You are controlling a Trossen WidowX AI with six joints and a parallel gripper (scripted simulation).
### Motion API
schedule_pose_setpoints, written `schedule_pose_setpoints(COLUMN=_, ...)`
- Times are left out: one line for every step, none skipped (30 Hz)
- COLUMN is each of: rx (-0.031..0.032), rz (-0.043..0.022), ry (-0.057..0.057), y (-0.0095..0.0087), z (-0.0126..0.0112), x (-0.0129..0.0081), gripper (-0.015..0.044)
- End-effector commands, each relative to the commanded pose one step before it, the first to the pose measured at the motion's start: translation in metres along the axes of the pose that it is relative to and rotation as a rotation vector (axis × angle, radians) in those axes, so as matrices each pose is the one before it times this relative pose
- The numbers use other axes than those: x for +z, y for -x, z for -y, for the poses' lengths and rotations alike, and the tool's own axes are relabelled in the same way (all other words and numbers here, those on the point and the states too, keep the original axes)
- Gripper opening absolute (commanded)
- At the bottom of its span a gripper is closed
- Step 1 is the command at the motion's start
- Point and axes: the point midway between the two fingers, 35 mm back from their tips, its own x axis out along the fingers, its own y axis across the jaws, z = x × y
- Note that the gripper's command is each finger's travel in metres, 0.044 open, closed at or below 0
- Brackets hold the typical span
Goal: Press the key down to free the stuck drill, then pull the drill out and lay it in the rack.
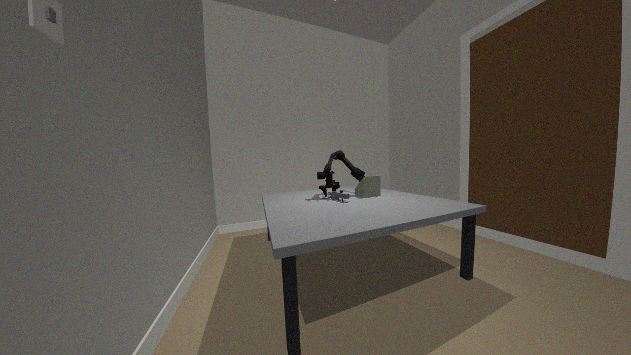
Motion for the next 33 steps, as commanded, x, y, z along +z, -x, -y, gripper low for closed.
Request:
schedule_pose_setpoints(rx=-0.00002, rz=-0.00002, ry=-0.0001, y=0.00006, z=0.00007, x=-0.00007, gripper=0.0282)
schedule_pose_setpoints(rx=0.0, rz=0.0, ry=0.0, y=0.0, z=0.0, x=0.0, gripper=0.0256)
schedule_pose_setpoints(rx=0.0, rz=0.0, ry=0.0, y=0.0, z=0.0, x=0.0, gripper=0.023)
schedule_pose_setpoints(rx=0.0, rz=0.0, ry=0.0, y=0.0, z=0.0, x=0.0, gripper=0.0204)
schedule_pose_setpoints(rx=0.0, rz=0.0, ry=0.0, y=0.0, z=0.0, x=0.0, gripper=0.0177)
schedule_pose_setpoints(rx=0.0, rz=0.0, ry=0.0, y=0.0, z=0.0, x=0.0, gripper=0.0151)
schedule_pose_setpoints(rx=0.0, rz=0.0, ry=0.0, y=0.0, z=0.0, x=0.0, gripper=0.0125)
schedule_pose_setpoints(rx=0.0, rz=0.0, ry=0.0, y=0.0, z=0.0, x=0.0, gripper=0.0099)
schedule_pose_setpoints(rx=0.0, rz=0.0, ry=0.0, y=0.0, z=0.0, x=0.0, gripper=0.0072)
schedule_pose_setpoints(rx=0.0, rz=0.0, ry=0.0, y=0.0, z=0.0, x=0.0, gripper=0.0066)
schedule_pose_setpoints(rx=0.0, rz=0.0, ry=0.0, y=0.0, z=0.0, x=0.0, gripper=0.0059)
schedule_pose_setpoints(rx=0.0, rz=0.0, ry=0.0, y=0.0, z=0.0, x=0.0, gripper=0.0052)
schedule_pose_setpoints(rx=0.0, rz=0.0, ry=0.0, y=0.0, z=0.0, x=0.0, gripper=0.0046)
schedule_pose_setpoints(rx=0.0, rz=0.0, ry=0.0, y=0.0, z=0.0, x=0.0, gripper=0.0039)
schedule_pose_setpoints(rx=0.0, rz=0.0, ry=0.0, y=0.0, z=0.0, x=0.0, gripper=0.0032)
schedule_pose_setpoints(rx=0.0, rz=0.0, ry=0.0, y=0.0, z=0.0, x=0.0, gripper=0.0026)
schedule_pose_setpoints(rx=0.0, rz=0.0, ry=0.0, y=0.0, z=0.0, x=0.0, gripper=0.0019)
schedule_pose_setpoints(rx=0.0, rz=0.0, ry=0.0, y=0.0, z=0.0, x=0.0, gripper=0.0012)
schedule_pose_setpoints(rx=0.0, rz=0.0, ry=0.0, y=0.0, z=0.0, x=0.0, gripper=0.0006)
schedule_pose_setpoints(rx=0.00191, rz=0.0, ry=-0.0003, y=0.00069, z=-0.00092, x=0.00007, gripper=0.0)
schedule_pose_setpoints(rx=0.00135, rz=-0.00001, ry=-0.0002, y=0.00048, z=-0.00065, x=0.00005, gripper=0.0)
schedule_pose_setpoints(rx=0.00056, rz=0.00002, ry=-0.0001, y=0.00036, z=-0.00025, x=-0.00009, gripper=0.0)
schedule_pose_setpoints(rx=0.0, rz=0.0, ry=0.0, y=0.00017, z=-0.00008, x=-0.00008, gripper=0.0)
schedule_pose_setpoints(rx=0.00001, rz=0.00001, ry=0.0, y=0.00024, z=-0.00023, x=-0.00003, gripper=0.0)
schedule_pose_setpoints(rx=0.00001, rz=0.00001, ry=0.0, y=0.00026, z=-0.00022, x=-0.00002, gripper=0.0)
schedule_pose_setpoints(rx=0.00001, rz=0.00001, ry=0.0, y=0.00025, z=-0.00018, x=-0.00003, gripper=0.0)
schedule_pose_setpoints(rx=0.0, rz=0.00001, ry=0.0, y=0.00024, z=-0.00015, x=-0.00003, gripper=0.0)
schedule_pose_setpoints(rx=0.0, rz=0.00001, ry=0.0, y=0.00021, z=-0.00013, x=-0.00002, gripper=0.0)
schedule_pose_setpoints(rx=0.0, rz=0.00001, ry=0.0, y=0.00018, z=-0.00013, x=-0.00001, gripper=0.0)
schedule_pose_setpoints(rx=0.0, rz=0.00001, ry=0.0, y=0.00016, z=-0.00013, x=0.0, gripper=0.0)
schedule_pose_setpoints(rx=0.0, rz=0.00001, ry=0.0, y=0.00013, z=-0.00011, x=0.00001, gripper=0.0)
schedule_pose_setpoints(rx=0.0, rz=0.00001, ry=0.0, y=0.00011, z=-0.0001, x=0.00001, gripper=0.0)
schedule_pose_setpoints(rx=0.0, rz=0.0, ry=0.0, y=0.00009, z=-0.00008, x=0.00001, gripper=0.0)
